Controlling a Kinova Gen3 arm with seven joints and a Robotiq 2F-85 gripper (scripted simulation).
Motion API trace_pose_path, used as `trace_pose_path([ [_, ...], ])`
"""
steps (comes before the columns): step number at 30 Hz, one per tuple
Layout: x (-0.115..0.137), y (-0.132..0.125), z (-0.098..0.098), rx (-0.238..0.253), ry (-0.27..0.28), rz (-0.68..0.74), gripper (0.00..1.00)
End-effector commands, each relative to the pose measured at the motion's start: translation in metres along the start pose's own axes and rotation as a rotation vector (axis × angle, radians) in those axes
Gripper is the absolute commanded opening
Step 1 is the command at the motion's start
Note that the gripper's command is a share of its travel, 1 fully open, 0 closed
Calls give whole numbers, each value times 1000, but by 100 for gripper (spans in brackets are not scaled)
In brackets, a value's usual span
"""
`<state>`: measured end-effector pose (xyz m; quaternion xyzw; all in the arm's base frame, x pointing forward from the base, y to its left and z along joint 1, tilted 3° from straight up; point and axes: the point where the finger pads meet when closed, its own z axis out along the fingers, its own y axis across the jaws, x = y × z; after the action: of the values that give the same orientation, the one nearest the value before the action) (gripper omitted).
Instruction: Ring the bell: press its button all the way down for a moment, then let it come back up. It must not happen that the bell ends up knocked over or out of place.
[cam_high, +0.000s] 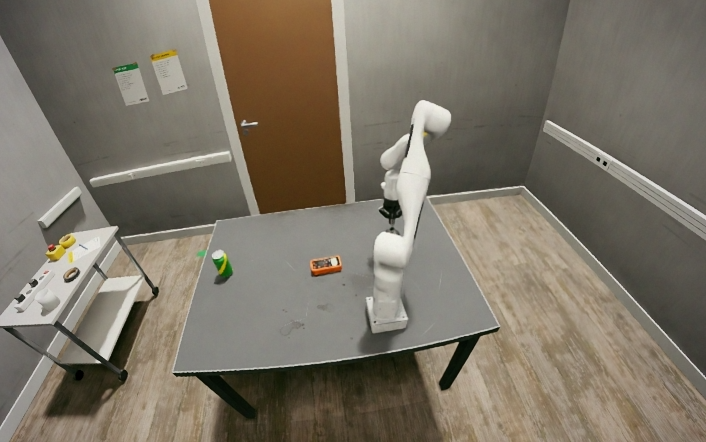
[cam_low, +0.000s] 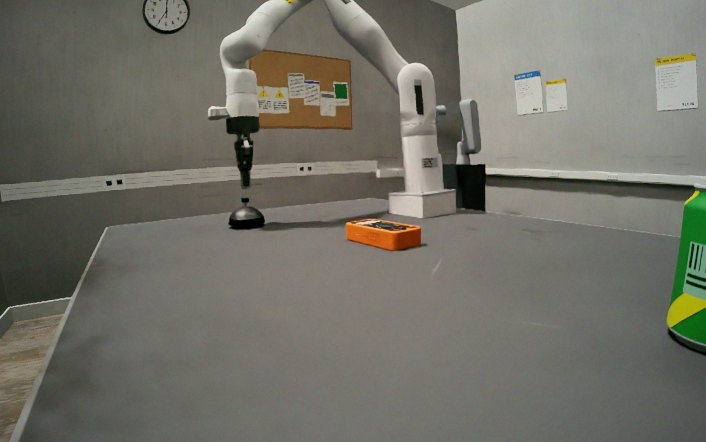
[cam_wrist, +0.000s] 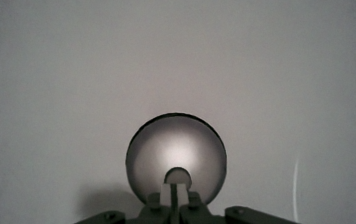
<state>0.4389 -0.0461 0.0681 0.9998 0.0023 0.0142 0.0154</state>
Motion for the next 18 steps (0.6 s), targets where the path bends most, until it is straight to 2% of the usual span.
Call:
trace_pose_path([
  [1,3,3,-14,-4,13,5,10],
  [8,3,3,-32,-4,13,5,10],
  [18,3,3,-43,-4,13,5,10],
])
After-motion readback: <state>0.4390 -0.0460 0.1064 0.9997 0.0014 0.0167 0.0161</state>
